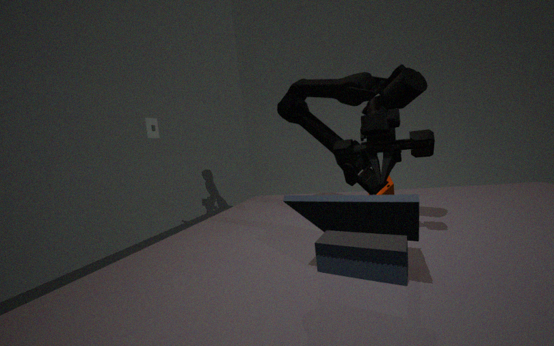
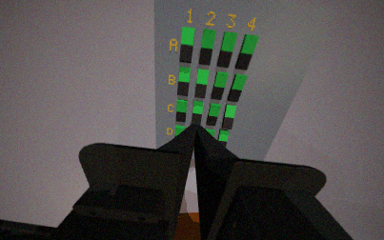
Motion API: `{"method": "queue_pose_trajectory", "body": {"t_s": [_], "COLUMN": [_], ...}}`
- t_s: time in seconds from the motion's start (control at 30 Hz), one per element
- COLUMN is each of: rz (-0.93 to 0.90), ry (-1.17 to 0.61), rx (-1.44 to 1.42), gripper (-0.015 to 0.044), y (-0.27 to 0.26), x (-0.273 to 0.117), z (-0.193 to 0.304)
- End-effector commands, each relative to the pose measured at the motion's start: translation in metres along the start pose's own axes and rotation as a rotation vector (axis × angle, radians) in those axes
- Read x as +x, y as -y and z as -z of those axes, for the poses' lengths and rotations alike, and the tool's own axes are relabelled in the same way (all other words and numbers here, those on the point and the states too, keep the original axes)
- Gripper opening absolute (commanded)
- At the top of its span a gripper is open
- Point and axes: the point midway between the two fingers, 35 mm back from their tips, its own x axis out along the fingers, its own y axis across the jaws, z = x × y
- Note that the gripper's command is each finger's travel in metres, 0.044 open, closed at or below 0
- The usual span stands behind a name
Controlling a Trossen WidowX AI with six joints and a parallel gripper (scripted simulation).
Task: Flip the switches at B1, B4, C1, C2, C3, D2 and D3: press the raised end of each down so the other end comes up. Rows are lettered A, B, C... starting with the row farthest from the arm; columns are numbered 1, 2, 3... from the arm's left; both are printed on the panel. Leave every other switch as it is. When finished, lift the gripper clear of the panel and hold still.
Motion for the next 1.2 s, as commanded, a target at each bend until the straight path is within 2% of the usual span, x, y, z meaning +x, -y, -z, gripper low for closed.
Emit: {"method": "queue_pose_trajectory", "body": {"t_s": [0.0,0.23,0.4,1.17], "rz": [0.008,0.009,0.010,0.011], "ry": [0.005,0.004,-0.019,-0.018], "rx": [0.005,0.005,0.006,0.005], "gripper": [0.0000,0.0000,0.0000,0.0000], "y": [0.007,0.025,0.026,0.026], "x": [-0.005,-0.004,0.028,0.047], "z": [-0.001,-0.001,-0.002,-0.003]}}
